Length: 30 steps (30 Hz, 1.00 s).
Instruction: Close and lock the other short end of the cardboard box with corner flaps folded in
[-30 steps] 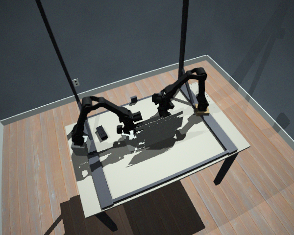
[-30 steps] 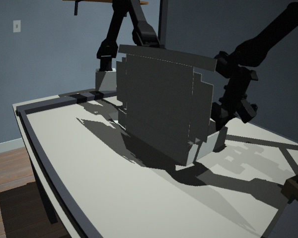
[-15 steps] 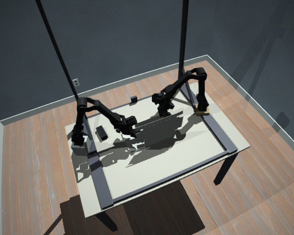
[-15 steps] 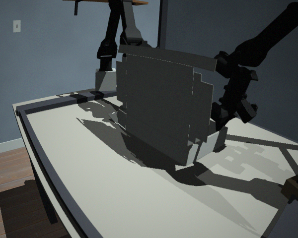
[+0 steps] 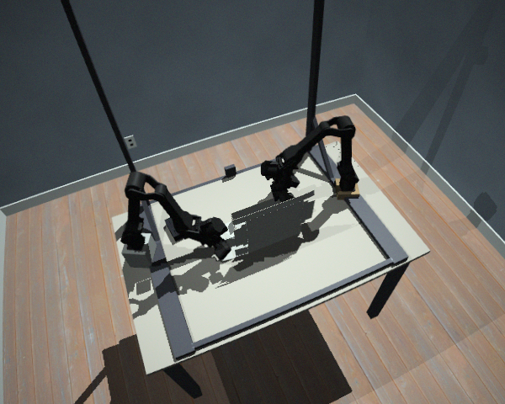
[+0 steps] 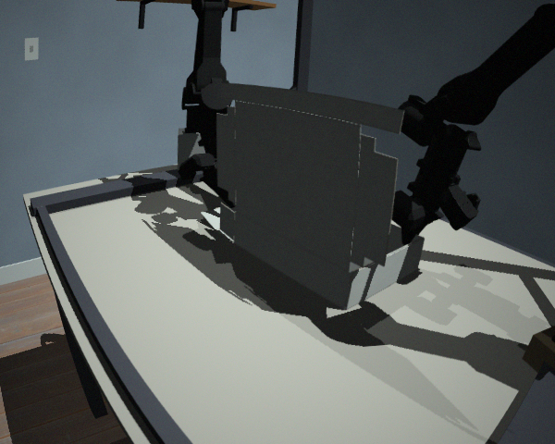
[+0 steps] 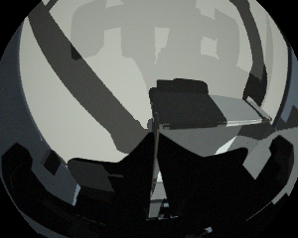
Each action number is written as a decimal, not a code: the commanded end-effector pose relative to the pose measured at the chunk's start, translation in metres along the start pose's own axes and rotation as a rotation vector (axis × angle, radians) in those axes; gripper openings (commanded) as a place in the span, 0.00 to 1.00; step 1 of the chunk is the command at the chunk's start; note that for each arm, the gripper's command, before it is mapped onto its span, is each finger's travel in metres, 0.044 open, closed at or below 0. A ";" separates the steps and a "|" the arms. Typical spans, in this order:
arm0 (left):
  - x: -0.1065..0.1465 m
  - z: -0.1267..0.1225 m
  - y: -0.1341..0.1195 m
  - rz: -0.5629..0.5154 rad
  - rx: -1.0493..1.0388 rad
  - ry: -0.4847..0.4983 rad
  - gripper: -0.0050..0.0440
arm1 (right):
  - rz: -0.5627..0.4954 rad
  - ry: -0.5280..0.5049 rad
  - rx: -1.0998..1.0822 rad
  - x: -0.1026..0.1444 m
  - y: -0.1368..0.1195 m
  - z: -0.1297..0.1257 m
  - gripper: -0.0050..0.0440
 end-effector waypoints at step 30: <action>0.005 0.000 -0.002 0.017 -0.002 0.008 0.11 | -0.215 -0.135 -0.303 0.000 -0.041 -0.029 0.41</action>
Point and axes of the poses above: on each arm, the point midway between the two fingers, 35 mm back from their tips, its own x axis back along the fingers, its own z axis across the jaws, y = z × x, the point moved 10 cm from there along x, back along the fingers, and after that the axes turned 2 degrees about -x, right-handed, at the moved point
